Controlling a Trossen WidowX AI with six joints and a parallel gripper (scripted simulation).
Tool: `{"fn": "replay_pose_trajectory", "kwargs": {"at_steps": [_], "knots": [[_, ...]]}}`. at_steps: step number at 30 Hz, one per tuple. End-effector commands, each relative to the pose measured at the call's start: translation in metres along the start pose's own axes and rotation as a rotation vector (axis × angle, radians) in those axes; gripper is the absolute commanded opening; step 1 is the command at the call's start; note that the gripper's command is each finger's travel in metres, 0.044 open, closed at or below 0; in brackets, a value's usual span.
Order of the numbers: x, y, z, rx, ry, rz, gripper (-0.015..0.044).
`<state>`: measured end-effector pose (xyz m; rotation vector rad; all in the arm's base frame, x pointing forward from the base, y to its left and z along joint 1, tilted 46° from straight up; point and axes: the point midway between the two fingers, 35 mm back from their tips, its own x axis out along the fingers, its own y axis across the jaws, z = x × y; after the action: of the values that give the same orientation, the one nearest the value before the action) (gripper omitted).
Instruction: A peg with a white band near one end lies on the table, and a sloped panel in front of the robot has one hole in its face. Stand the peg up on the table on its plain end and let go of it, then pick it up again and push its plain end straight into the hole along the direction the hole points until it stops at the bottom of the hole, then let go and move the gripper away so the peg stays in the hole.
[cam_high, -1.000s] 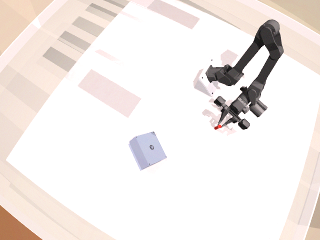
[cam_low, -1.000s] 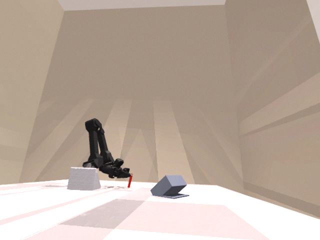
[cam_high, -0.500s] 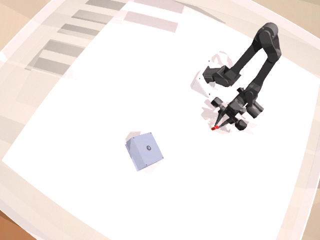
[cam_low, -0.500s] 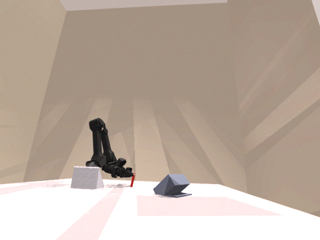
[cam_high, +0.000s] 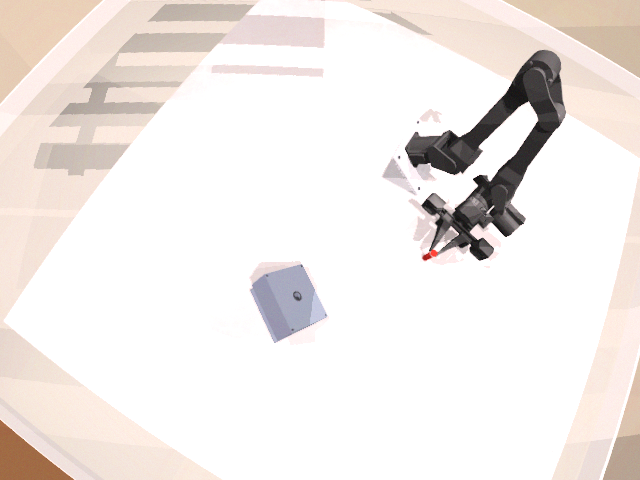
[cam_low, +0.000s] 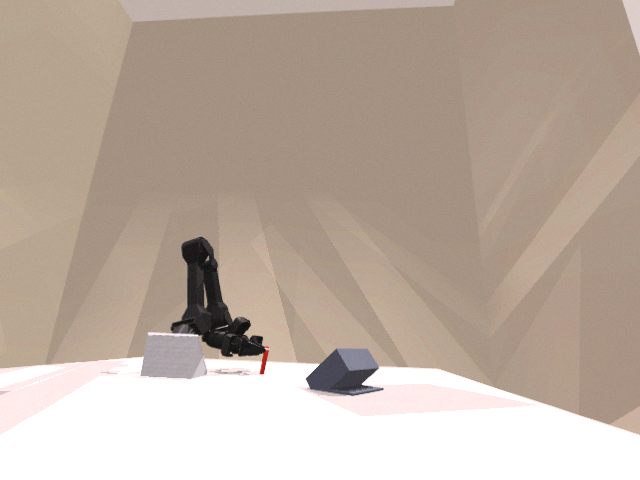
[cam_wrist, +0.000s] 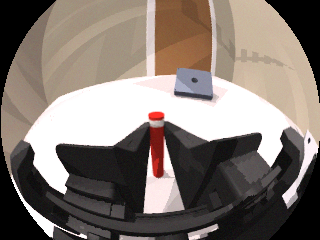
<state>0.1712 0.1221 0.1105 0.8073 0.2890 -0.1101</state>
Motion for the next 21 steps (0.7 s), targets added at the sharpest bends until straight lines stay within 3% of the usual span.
{"fn": "replay_pose_trajectory", "kwargs": {"at_steps": [1,21], "knots": [[-0.0011,-0.0001,-0.0024,0.0,0.001,0.0,0.0049],[-0.0036,-0.0012,-0.0043,0.013,-0.042,0.0,0.0049]]}}
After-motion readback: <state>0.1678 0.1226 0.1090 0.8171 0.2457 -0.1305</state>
